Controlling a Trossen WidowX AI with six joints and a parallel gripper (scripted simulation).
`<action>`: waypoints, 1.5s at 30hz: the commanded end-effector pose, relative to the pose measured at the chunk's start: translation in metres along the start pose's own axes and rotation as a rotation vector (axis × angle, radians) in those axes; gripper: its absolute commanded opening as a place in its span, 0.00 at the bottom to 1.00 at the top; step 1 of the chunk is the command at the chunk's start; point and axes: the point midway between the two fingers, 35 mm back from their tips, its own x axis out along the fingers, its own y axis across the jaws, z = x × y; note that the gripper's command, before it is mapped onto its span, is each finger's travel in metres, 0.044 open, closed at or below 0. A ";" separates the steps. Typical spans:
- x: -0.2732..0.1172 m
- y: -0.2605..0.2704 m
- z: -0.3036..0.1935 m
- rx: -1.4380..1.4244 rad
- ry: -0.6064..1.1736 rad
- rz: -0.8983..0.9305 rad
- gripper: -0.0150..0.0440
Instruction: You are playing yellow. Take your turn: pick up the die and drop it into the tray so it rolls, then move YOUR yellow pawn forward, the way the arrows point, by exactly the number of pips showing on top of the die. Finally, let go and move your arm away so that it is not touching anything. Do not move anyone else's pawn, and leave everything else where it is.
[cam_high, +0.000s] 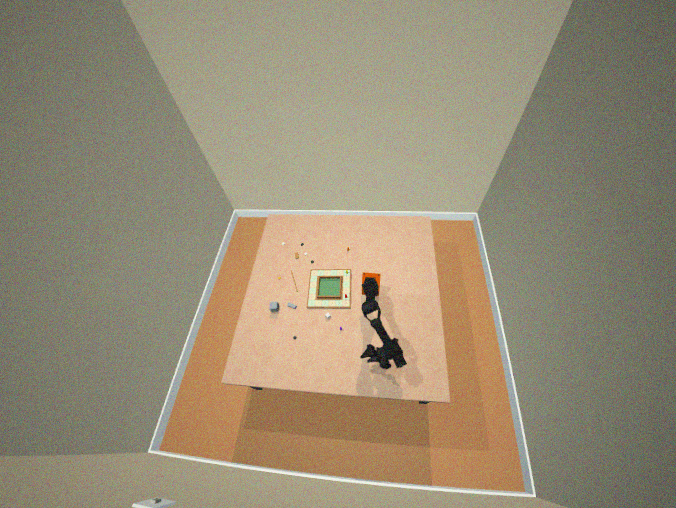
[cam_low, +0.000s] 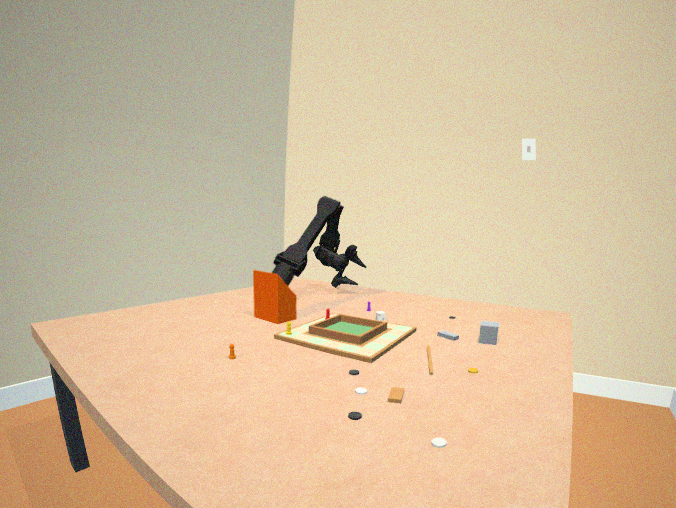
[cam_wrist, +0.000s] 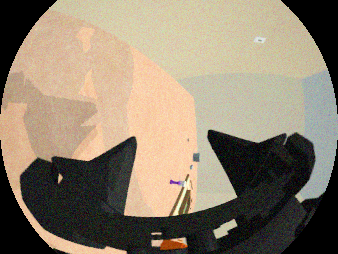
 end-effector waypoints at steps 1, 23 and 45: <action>0.001 0.000 -0.001 -0.001 0.004 0.000 0.89; 0.171 -0.069 -0.191 0.101 0.802 0.303 0.72; 0.154 -0.131 -0.316 0.847 0.720 0.896 0.72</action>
